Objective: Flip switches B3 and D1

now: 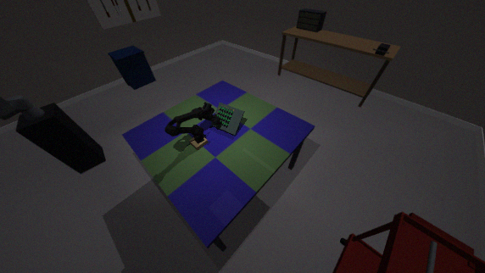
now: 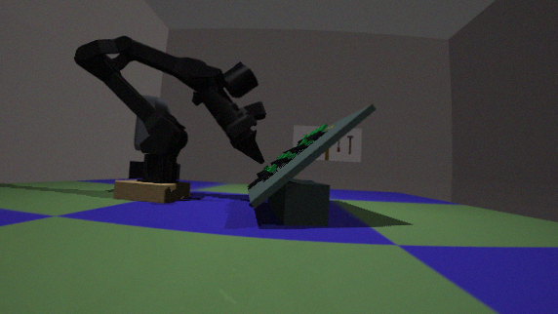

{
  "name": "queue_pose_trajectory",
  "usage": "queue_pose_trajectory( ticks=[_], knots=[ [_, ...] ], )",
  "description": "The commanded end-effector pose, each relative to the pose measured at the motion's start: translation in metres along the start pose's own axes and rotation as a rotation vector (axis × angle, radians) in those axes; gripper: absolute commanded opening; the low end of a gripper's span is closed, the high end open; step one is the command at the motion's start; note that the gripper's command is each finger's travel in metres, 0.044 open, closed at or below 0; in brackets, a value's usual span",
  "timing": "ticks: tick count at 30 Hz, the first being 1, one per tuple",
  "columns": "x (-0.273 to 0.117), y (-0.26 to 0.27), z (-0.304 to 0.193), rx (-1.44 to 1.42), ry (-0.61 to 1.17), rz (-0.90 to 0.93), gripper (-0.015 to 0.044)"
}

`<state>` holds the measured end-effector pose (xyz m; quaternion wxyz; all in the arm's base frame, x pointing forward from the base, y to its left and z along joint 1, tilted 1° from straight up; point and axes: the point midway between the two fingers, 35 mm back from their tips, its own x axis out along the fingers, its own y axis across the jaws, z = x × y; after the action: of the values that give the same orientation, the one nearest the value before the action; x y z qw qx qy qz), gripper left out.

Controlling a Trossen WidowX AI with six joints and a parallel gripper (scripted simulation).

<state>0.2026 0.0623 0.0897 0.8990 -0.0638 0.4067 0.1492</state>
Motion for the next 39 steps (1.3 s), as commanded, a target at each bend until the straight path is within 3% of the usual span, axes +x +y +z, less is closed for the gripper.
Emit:
queue_pose_trajectory(
  ticks=[1,39],
  knots=[
    [0.0061,-0.0008,-0.0016,0.006,0.005,-0.006,0.0000],
    [0.0113,-0.0008,-0.0015,0.006,0.005,-0.006,0.0000]
  ],
)
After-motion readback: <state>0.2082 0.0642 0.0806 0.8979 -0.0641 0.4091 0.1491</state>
